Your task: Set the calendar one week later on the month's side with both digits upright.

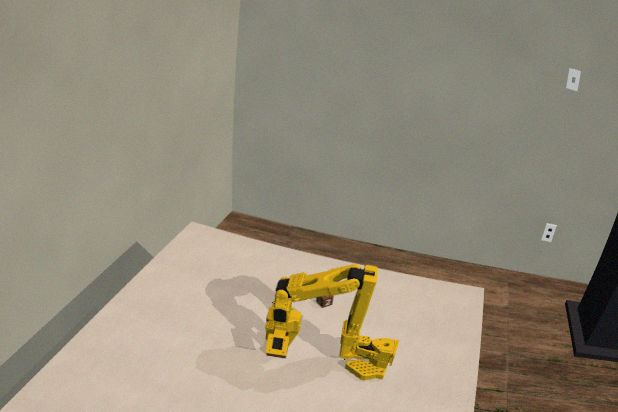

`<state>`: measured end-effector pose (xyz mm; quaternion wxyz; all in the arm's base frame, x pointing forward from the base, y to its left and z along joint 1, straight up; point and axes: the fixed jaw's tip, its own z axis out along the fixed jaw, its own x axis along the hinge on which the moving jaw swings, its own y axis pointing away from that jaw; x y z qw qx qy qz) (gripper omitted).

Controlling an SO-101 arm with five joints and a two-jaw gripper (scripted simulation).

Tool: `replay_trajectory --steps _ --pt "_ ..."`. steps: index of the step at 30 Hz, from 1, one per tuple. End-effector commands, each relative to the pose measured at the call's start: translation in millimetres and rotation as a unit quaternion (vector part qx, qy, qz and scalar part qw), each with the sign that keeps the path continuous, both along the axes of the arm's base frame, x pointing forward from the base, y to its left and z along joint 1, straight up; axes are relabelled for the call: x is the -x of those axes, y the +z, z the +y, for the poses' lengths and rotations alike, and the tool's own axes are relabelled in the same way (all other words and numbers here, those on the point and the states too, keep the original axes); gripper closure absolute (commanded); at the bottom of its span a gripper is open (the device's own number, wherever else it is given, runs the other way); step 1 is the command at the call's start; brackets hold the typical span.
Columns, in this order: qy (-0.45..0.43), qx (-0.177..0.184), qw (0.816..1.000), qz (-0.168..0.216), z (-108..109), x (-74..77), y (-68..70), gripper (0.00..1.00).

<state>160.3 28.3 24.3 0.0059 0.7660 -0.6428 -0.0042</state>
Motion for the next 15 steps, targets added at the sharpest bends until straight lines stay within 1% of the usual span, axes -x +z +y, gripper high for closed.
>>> replay_trajectory --steps 1,7,15 --pt "0.000 -0.004 1.000 -0.017 3.1 -6.8 4.3 0.84" --pt "0.000 -0.004 1.000 -0.017 3.1 -6.7 4.3 0.85" --pt "0.000 -0.004 1.000 -0.017 3.1 -6.7 4.3 0.98"
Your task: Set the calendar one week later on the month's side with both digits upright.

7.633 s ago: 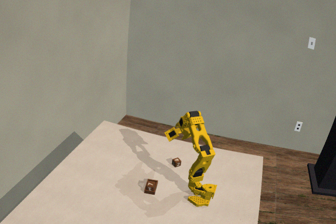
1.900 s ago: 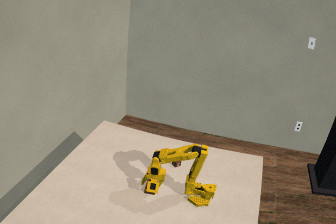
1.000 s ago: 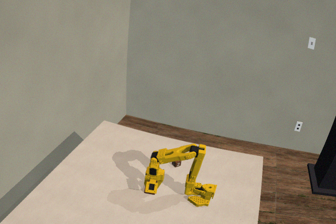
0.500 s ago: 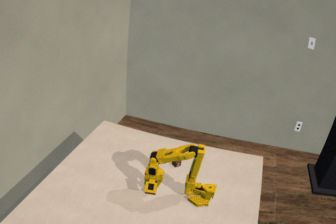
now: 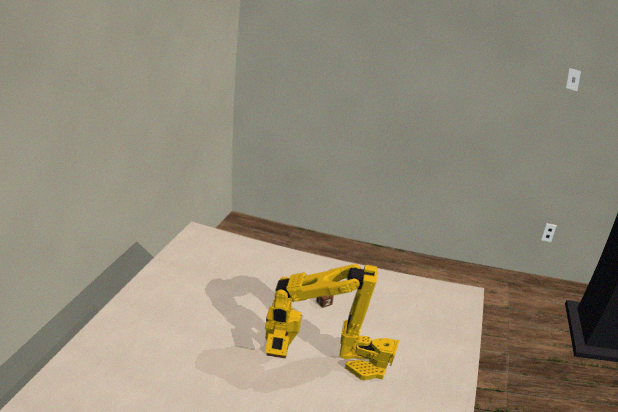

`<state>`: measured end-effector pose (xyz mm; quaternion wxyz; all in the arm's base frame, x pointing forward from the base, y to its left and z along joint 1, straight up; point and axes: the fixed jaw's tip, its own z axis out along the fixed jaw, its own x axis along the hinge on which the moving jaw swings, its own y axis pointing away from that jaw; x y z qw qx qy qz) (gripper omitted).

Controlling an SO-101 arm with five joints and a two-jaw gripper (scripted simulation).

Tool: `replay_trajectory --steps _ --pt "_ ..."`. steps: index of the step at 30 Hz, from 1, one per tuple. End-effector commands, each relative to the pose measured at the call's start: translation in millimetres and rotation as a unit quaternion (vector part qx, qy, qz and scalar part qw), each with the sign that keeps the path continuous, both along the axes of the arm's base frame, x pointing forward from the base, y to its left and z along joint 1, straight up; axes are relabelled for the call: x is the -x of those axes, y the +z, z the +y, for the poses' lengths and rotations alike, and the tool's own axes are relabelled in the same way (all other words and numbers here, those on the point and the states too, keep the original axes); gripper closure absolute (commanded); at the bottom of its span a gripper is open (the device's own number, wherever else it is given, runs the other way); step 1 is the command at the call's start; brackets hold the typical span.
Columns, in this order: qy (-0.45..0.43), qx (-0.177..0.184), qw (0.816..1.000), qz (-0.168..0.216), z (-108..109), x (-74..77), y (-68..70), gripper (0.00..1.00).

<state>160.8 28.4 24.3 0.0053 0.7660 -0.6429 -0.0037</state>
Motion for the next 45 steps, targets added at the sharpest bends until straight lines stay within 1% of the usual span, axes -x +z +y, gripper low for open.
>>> replay_trajectory --steps 1,9,13,17,21,23,29,33,42,45 --pt "0.000 -0.004 1.000 -0.016 3 -6.2 4.2 0.99" --pt "0.000 -0.004 1.000 -0.016 3 -6.3 4.6 1.00" --pt "0.000 -0.004 1.000 -0.016 3 -6.6 8.5 1.00" --pt "0.000 -0.004 1.000 -0.016 3 -7.1 17.2 1.00" --pt "0.000 -0.004 1.000 -0.016 3 -6.7 29.3 1.00" --pt "0.000 -0.004 1.000 -0.016 3 -6.7 29.3 1.00" --pt "0.000 -0.004 1.000 -0.016 3 -4.5 46.5 1.00" --pt "0.000 -0.004 1.000 -0.016 2 -3.1 53.0 1.00" --pt "0.001 -0.004 1.000 -0.016 3 -2.7 54.8 1.00" --pt "0.014 -0.004 1.000 -0.016 7 -2.8 54.2 1.00"
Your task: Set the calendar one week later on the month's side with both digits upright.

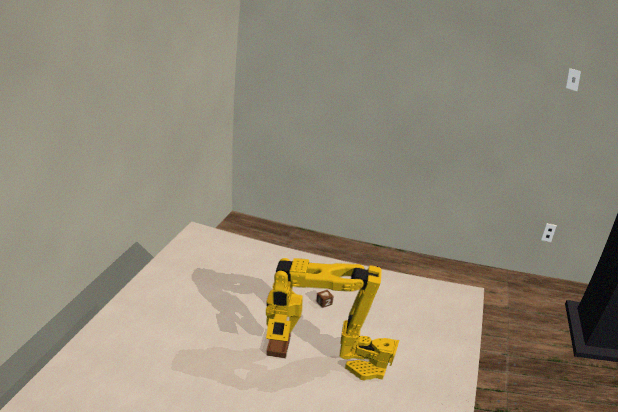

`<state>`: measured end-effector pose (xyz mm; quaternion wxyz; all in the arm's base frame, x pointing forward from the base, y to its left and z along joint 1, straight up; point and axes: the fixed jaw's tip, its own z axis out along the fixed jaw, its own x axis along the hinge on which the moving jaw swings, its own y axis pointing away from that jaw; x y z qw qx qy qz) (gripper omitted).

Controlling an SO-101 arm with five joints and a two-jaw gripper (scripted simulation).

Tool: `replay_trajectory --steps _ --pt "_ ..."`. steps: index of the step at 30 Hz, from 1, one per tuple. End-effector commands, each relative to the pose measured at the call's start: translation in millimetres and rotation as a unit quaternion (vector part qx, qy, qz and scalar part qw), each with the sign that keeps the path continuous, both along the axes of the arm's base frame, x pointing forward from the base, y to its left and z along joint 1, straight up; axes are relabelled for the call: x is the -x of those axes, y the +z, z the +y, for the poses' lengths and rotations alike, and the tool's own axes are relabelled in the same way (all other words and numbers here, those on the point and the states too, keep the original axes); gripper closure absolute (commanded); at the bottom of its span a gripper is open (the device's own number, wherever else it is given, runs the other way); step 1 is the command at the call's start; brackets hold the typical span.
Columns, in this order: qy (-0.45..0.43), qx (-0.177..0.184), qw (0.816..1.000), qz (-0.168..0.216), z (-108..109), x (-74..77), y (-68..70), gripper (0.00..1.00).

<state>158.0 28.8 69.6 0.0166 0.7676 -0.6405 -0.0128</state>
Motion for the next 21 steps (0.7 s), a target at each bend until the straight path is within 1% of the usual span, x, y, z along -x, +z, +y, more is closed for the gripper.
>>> replay_trajectory --steps 1,3,6,10,12,17,21 --pt "0.020 -0.007 0.999 -0.031 10 -5.7 8.6 1.00" --pt "0.045 -0.008 0.998 -0.030 18 -5.5 7.5 1.00" --pt "0.100 -0.010 0.995 -0.030 37 -3.5 5.0 1.00" --pt "0.192 -0.012 0.981 -0.029 70 5.5 0.3 1.00" --pt "0.192 -0.012 0.981 -0.029 70 5.5 0.3 1.00" --pt "0.302 -0.015 0.953 -0.027 108 25.7 -5.9 1.00" --pt "0.358 -0.017 0.933 -0.026 126 40.2 -9.5 1.00"
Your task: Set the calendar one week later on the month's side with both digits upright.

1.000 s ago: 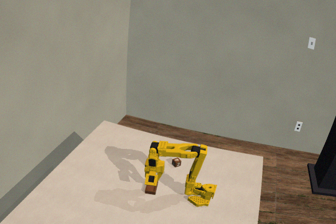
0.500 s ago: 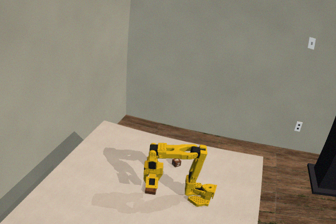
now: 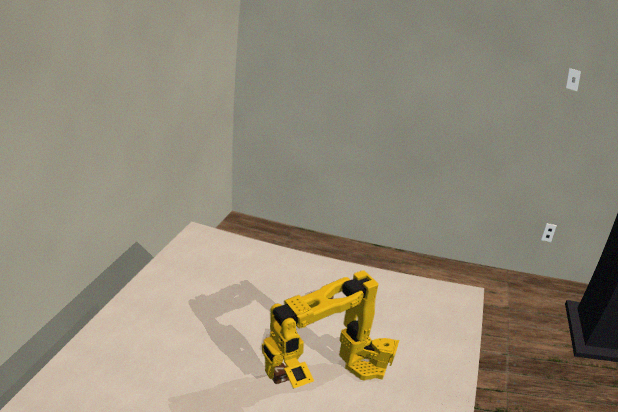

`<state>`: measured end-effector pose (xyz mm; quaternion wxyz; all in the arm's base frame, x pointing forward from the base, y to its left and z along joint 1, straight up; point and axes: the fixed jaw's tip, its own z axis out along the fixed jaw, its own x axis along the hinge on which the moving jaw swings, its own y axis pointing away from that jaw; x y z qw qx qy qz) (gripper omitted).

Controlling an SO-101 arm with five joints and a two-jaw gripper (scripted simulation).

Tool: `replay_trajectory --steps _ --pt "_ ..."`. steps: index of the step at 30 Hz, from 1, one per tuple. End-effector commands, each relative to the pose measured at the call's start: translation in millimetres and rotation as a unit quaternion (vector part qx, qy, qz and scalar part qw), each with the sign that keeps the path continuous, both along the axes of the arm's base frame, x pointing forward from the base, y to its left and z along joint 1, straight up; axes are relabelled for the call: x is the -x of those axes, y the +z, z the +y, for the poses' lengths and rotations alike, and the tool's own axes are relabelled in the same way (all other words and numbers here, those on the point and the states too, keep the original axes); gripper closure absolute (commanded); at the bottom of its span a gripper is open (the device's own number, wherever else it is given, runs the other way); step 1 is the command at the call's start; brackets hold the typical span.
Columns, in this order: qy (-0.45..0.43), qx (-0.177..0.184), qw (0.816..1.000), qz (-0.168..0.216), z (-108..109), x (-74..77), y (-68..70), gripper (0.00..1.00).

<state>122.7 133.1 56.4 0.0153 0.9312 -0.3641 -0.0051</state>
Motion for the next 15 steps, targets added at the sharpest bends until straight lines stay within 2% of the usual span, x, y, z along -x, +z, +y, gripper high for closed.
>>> replay_trajectory --steps 1,15 --pt "0.052 -0.021 0.998 -0.016 24.6 7.2 3.1 1.00" --pt "0.066 -0.021 0.997 -0.016 28.6 11.1 2.3 1.00"
